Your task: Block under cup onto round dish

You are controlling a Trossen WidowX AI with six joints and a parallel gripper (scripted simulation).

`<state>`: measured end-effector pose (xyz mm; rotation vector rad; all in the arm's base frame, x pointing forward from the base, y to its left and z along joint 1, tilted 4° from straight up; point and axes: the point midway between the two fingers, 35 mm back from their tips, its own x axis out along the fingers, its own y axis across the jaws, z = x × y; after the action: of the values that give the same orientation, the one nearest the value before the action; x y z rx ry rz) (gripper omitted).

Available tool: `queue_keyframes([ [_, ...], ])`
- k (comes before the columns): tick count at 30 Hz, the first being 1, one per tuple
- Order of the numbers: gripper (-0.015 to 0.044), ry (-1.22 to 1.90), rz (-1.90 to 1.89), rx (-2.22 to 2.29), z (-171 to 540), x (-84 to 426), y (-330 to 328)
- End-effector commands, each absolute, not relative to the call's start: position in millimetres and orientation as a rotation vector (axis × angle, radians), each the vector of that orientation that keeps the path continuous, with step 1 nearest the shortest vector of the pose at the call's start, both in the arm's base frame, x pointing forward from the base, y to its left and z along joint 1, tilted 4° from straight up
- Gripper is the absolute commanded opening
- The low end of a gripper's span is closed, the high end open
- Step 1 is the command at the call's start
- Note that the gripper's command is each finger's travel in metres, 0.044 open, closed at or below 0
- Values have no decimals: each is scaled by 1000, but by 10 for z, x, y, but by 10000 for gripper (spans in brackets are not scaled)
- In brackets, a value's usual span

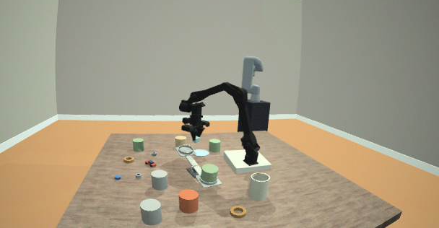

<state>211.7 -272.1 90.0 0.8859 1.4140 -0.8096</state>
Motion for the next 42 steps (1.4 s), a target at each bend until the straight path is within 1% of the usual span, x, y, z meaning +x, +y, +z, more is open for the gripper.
queue_keyframes([
  [1,0,1411,-813,877,771,1894,-2808],
  [6,0,1413,-813,876,656,1725,-2859],
  [11,0,1413,-813,876,604,1727,-2859],
  [19,0,1413,-813,876,249,1728,-2842],
  [42,0,1413,-813,877,37,1729,-2832],
])
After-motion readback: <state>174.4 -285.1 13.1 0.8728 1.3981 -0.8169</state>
